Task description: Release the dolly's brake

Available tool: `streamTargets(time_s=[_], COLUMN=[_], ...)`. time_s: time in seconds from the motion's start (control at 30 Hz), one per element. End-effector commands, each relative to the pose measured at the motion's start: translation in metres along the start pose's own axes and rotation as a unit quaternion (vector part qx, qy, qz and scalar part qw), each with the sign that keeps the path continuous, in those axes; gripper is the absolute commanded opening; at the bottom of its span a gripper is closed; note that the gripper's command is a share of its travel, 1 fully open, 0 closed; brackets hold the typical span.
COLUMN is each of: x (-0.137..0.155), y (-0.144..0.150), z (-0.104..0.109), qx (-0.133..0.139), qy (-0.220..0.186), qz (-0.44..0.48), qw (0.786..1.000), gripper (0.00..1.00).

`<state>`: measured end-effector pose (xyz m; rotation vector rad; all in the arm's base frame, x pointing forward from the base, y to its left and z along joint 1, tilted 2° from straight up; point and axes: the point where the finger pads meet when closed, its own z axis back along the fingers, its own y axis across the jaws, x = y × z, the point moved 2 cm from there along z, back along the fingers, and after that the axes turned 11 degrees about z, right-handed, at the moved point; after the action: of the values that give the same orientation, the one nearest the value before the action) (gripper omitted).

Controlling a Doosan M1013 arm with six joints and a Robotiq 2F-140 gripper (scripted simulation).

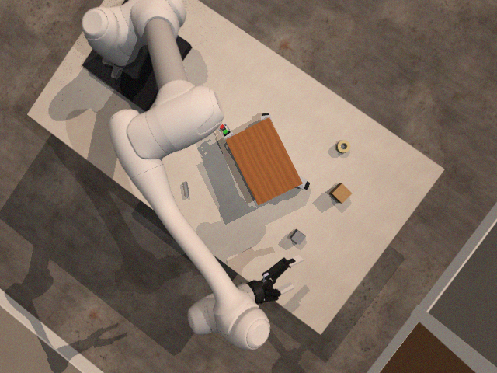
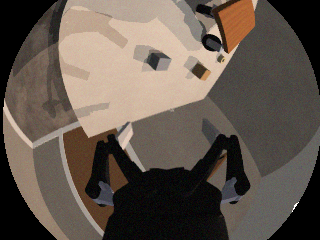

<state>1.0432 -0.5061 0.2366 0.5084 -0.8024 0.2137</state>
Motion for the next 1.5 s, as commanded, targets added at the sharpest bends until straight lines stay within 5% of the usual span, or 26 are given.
streamTargets(time_s=[0.0, 0.53, 0.57, 0.73, 1.03, 1.1, 1.13, 1.3, 1.47], x=[0.0, 0.0, 0.0, -0.004, -0.056, -0.056, -0.074, -0.116, -0.168], y=[0.0, 0.0, 0.0, 0.029, 0.184, 0.184, 0.222, 0.291, 0.357], z=[0.0, 0.0, 0.0, -0.006, -0.013, -0.013, -0.009, 0.005, 0.027], qx=[0.0, 0.0, 0.0, -0.005, -0.019, -0.019, -0.02, -0.018, -0.011], qy=[0.0, 0.0, 0.0, 0.027, 0.18, 0.18, 0.209, 0.266, 0.344], qz=[0.0, 0.0, 0.0, 0.018, 0.138, 0.138, 0.164, 0.22, 0.306], qw=[1.0, 1.0, 1.0, 0.999, 0.974, 0.974, 0.964, 0.938, 0.888], gripper=[1.0, 1.0, 0.0, 0.0, 0.0, 0.0, 0.0, 0.0, 0.0])
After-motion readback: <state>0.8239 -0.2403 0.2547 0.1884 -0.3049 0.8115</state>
